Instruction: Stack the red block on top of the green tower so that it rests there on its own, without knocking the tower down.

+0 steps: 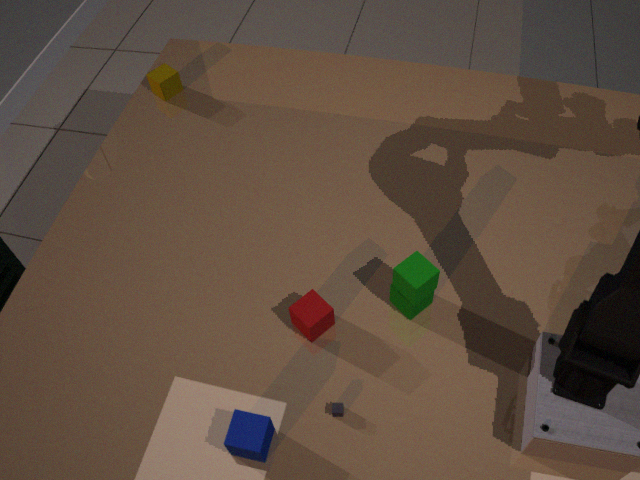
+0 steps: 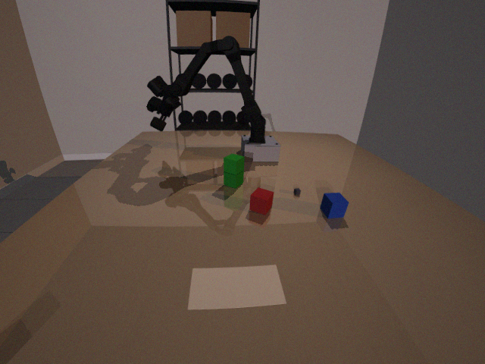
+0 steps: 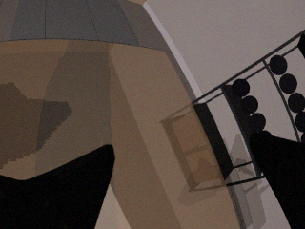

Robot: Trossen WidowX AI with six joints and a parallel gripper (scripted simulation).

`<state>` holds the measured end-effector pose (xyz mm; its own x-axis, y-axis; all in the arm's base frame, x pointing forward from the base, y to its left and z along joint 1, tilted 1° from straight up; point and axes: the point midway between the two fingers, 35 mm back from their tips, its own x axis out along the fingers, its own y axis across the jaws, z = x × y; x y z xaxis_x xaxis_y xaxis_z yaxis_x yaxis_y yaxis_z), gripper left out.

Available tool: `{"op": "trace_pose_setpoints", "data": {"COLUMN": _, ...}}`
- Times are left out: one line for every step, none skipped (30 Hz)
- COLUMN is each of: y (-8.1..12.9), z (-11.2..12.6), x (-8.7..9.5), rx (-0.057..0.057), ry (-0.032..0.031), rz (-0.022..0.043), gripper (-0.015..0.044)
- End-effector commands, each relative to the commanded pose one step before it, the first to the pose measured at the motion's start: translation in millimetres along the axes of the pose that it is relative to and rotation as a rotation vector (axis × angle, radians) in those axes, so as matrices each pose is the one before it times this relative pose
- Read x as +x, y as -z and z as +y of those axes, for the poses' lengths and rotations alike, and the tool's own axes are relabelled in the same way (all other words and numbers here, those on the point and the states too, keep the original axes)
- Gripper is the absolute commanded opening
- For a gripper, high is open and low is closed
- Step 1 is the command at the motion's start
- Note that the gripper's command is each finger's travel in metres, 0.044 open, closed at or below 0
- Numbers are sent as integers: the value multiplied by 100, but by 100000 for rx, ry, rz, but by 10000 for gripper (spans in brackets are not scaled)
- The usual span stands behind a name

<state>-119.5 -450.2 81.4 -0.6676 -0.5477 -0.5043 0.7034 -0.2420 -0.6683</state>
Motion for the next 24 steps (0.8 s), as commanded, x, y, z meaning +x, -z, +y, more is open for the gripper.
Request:
{"op": "trace_pose_setpoints", "data": {"y": -1765, "z": 3791, "x": -2536, "rx": -3209, "ry": -9936, "rz": -5466, "gripper": 440}}
{"op": "trace_pose_setpoints", "data": {"y": -351, "z": 802, "x": -450, "rx": -646, "ry": -2073, "rz": -752, "gripper": 440}}
{"op": "trace_pose_setpoints", "data": {"y": -337, "z": 795, "x": -440, "rx": -644, "ry": -2047, "rz": -686, "gripper": 440}}
{"op": "trace_pose_setpoints", "data": {"y": -328, "z": 799, "x": -437, "rx": -654, "ry": -2042, "rz": -656, "gripper": 440}}
{"op": "trace_pose_setpoints", "data": {"y": -319, "z": 804, "x": -434, "rx": -664, "ry": -2037, "rz": -627, "gripper": 440}}
{"op": "trace_pose_setpoints", "data": {"y": -369, "z": 966, "x": -519, "rx": -808, "ry": -2432, "rz": -712, "gripper": 440}}
{"op": "trace_pose_setpoints", "data": {"y": -392, "z": 1073, "x": -570, "rx": -910, "ry": -2677, "rz": -737, "gripper": 440}}
{"op": "trace_pose_setpoints", "data": {"y": -376, "z": 1080, "x": -565, "rx": -928, "ry": -2667, "rz": -686, "gripper": 440}}
{"op": "trace_pose_setpoints", "data": {"y": -360, "z": 1087, "x": -561, "rx": -945, "ry": -2656, "rz": -635, "gripper": 440}}
{"op": "trace_pose_setpoints", "data": {"y": -343, "z": 1093, "x": -556, "rx": -963, "ry": -2644, "rz": -583, "gripper": 440}}
{"op": "trace_pose_setpoints", "data": {"y": -327, "z": 1099, "x": -551, "rx": -980, "ry": -2631, "rz": -531, "gripper": 440}}
{"op": "trace_pose_setpoints", "data": {"y": -309, "z": 1104, "x": -546, "rx": -996, "ry": -2617, "rz": -479, "gripper": 440}}
{"op": "trace_pose_setpoints", "data": {"y": -292, "z": 1110, "x": -541, "rx": -1013, "ry": -2602, "rz": -427, "gripper": 440}}
{"op": "trace_pose_setpoints", "data": {"y": -275, "z": 1115, "x": -536, "rx": -1029, "ry": -2586, "rz": -375, "gripper": 440}}
{"op": "trace_pose_setpoints", "data": {"y": -257, "z": 1119, "x": -531, "rx": -1045, "ry": -2569, "rz": -323, "gripper": 440}}
{"op": "trace_pose_setpoints", "data": {"y": -241, "z": 1071, "x": -568, "rx": -923, "ry": -2365, "rz": -364, "gripper": 440}}
{"op": "trace_pose_setpoints", "data": {"y": -223, "z": 1074, "x": -563, "rx": -938, "ry": -2349, "rz": -317, "gripper": 440}}
{"op": "trace_pose_setpoints", "data": {"y": -204, "z": 1078, "x": -559, "rx": -952, "ry": -2332, "rz": -270, "gripper": 440}}
{"op": "trace_pose_setpoints", "data": {"y": -185, "z": 1080, "x": -554, "rx": -966, "ry": -2315, "rz": -222, "gripper": 440}}
{"op": "trace_pose_setpoints", "data": {"y": -166, "z": 1083, "x": -549, "rx": -980, "ry": -2296, "rz": -175, "gripper": 440}}
{"op": "trace_pose_setpoints", "data": {"y": -147, "z": 1085, "x": -544, "rx": -994, "ry": -2276, "rz": -128, "gripper": 440}}
{"op": "trace_pose_setpoints", "data": {"y": -128, "z": 1087, "x": -540, "rx": -1007, "ry": -2255, "rz": -82, "gripper": 440}}
{"op": "trace_pose_setpoints", "data": {"y": -109, "z": 1088, "x": -535, "rx": -1020, "ry": -2234, "rz": -35, "gripper": 440}}
{"op": "trace_pose_setpoints", "data": {"y": -89, "z": 1089, "x": -530, "rx": -1033, "ry": -2211, "rz": 11, "gripper": 440}}
